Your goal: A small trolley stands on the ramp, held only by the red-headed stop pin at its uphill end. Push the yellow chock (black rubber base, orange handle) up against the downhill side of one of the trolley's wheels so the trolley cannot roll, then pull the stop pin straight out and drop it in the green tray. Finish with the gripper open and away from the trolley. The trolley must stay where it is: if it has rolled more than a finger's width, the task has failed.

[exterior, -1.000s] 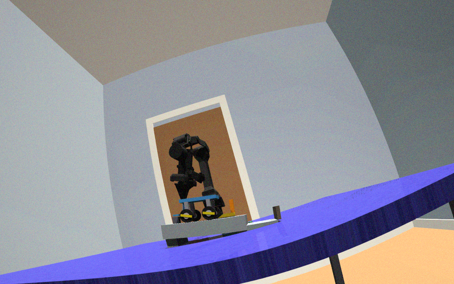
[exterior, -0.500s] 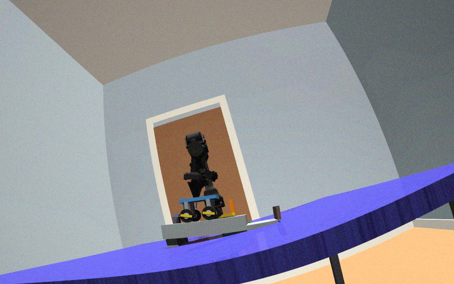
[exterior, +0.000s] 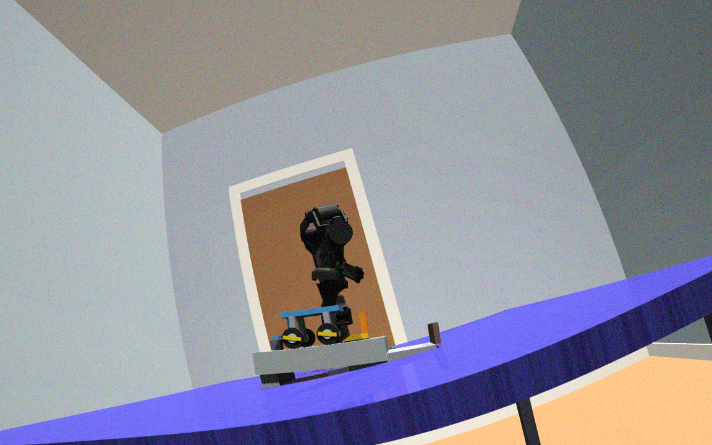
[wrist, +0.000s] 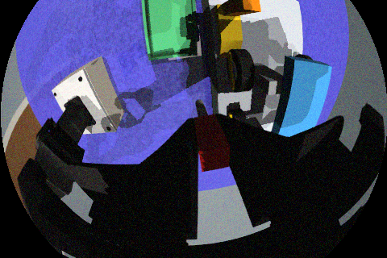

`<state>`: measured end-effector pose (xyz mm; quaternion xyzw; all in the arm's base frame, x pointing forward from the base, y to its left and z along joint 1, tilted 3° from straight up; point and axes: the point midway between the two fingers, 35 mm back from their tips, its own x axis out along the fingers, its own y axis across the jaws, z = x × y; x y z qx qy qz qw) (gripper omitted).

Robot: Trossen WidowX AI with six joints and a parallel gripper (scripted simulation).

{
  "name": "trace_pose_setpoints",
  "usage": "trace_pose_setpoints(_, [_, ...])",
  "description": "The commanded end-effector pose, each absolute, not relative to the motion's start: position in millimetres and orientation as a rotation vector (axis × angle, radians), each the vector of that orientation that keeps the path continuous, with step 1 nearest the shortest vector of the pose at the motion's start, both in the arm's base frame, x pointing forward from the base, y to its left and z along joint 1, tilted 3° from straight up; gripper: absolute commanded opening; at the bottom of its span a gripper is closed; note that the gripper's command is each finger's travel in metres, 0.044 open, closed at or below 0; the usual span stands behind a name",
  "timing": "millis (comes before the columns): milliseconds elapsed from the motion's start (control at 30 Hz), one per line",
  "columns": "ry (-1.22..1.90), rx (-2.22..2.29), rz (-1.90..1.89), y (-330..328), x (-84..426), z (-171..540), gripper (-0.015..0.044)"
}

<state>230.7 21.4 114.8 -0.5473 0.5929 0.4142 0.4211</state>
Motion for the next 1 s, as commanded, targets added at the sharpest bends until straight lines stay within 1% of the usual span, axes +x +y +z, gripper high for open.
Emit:
trace_pose_setpoints(0, [1.484, -1.366, 1.036, 36.5, 231.2, 112.8, 0.0000])
trace_pose_setpoints(467, [1.480, -1.363, 1.040, 93.6, 231.9, 103.8, 0.0000])
trace_pose_setpoints(667, [1.459, -1.386, 1.078, 94.1, 231.7, 103.7, 0.0000])
trace_pose_setpoints(967, [1.290, -1.547, 1.330, 92.1, 231.0, 103.9, 0.0000])
